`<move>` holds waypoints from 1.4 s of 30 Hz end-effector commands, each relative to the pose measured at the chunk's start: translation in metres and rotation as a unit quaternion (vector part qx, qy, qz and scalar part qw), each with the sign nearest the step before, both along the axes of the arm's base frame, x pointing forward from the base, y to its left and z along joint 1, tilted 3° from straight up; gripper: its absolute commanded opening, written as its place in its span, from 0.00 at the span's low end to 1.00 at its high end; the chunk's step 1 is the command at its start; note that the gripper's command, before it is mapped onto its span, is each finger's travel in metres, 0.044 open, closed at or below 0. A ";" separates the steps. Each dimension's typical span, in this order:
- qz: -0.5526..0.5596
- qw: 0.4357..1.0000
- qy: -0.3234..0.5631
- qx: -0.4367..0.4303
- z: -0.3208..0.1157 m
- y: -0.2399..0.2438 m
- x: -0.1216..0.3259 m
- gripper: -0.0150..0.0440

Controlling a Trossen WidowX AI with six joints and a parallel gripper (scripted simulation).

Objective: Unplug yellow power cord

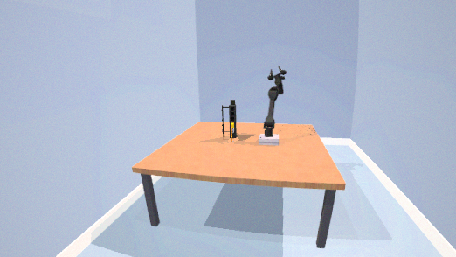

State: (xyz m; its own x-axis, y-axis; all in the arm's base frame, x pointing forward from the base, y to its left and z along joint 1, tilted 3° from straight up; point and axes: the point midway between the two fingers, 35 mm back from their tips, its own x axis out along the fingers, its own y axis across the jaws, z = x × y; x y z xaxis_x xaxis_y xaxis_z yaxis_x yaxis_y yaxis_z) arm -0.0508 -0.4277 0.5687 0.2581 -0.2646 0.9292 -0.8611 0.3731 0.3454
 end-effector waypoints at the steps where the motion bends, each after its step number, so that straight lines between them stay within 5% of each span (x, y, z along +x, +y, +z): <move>1: -0.001 1.000 0.000 0.001 0.000 -0.001 0.001 0.89; 9: -0.062 0.997 0.024 0.048 -0.005 -0.030 0.077 0.53; 27: -0.193 0.935 0.277 0.110 -0.058 -0.012 0.321 0.53; 42: -0.237 0.795 0.556 -0.044 -0.135 0.112 0.480 0.53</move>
